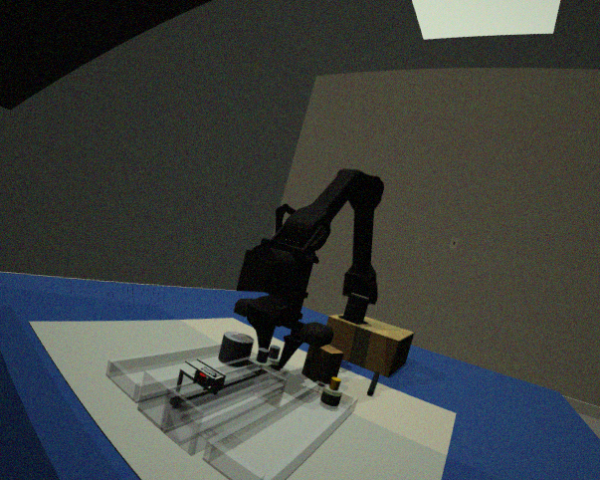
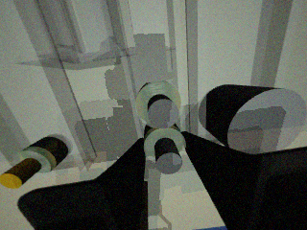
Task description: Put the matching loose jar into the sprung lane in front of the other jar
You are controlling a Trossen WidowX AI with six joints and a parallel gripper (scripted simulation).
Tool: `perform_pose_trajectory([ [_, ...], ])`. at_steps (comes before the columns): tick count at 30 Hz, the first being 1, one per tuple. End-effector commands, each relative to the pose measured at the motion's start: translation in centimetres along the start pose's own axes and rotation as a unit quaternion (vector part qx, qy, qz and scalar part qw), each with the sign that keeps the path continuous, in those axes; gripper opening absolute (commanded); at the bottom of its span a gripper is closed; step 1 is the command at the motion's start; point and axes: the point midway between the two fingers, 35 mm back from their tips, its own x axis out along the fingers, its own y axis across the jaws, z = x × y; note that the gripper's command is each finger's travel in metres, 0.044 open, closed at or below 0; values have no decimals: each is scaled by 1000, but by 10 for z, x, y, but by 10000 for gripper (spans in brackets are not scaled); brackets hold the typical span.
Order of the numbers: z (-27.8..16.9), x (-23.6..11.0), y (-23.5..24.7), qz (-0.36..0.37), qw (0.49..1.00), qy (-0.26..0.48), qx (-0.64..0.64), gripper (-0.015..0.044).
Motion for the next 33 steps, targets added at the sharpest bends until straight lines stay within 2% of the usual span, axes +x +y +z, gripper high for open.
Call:
perform_pose_trajectory([
  [1,1,0,0,1,1000,-5,1,0],
  [33,-5,0,0,1,1000,-5,1,0],
])
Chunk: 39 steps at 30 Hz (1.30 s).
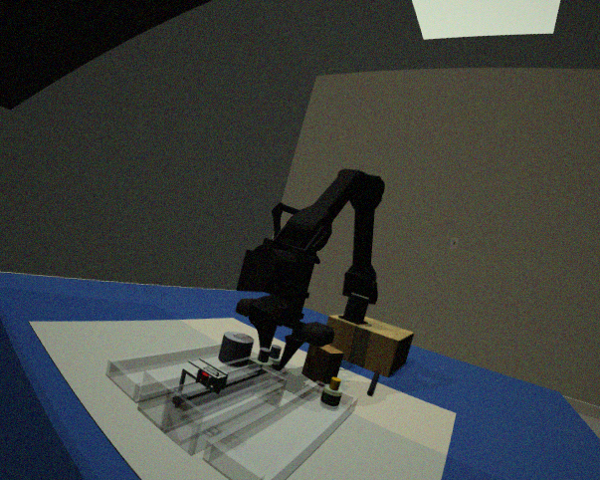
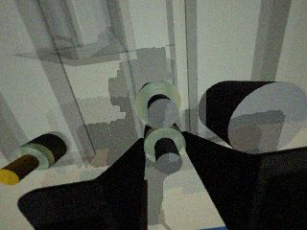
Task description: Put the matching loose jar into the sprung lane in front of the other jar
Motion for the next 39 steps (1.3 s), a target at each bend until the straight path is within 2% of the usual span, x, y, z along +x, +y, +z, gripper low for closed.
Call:
perform_pose_trajectory([
  [1,-1,0,0,0,1000,0,1,0],
  [3,-1,0,0,0,1000,0,1,0],
  [14,0,0,0,0,1000,0,1,280],
  [23,0,-19,0,0,1000,0,1,280],
  [30,-2,-20,0,0,1000,0,1,280],
  [39,-27,-21,-1,0,1000,1,1,280],
])
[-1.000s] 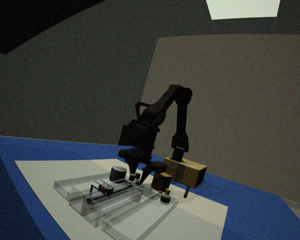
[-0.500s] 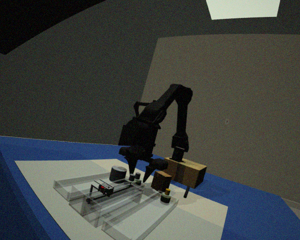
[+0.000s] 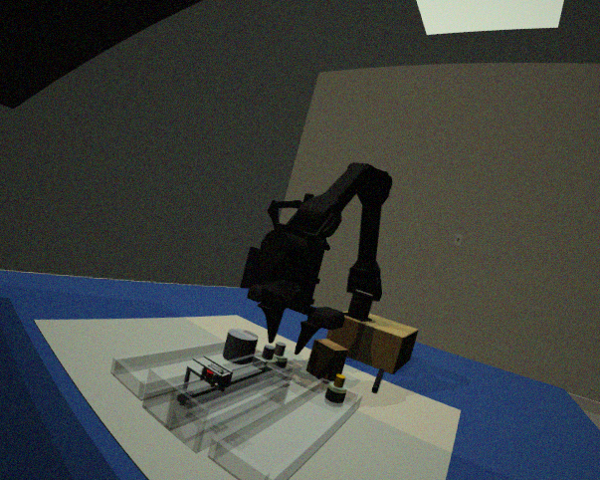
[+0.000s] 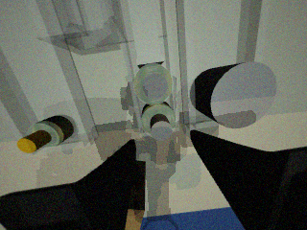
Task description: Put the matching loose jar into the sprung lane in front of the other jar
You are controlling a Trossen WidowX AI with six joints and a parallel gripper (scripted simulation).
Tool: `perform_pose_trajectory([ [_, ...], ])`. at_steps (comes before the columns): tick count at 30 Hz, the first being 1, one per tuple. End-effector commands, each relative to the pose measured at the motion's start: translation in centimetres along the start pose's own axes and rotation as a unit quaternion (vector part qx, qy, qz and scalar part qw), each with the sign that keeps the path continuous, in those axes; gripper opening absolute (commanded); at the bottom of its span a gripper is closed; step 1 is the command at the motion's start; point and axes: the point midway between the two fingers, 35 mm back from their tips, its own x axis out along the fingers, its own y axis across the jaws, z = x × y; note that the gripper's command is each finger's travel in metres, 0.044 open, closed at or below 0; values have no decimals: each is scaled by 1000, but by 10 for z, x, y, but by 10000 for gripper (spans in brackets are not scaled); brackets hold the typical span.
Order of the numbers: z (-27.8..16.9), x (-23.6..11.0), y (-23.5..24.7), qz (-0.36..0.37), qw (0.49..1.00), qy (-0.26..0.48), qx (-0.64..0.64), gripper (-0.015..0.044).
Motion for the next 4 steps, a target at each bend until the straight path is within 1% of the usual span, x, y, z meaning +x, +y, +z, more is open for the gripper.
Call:
perform_pose_trajectory([
  [1,-14,0,0,1,1000,2,-2,280],
  [4,-24,0,0,1,1000,2,-2,280],
])
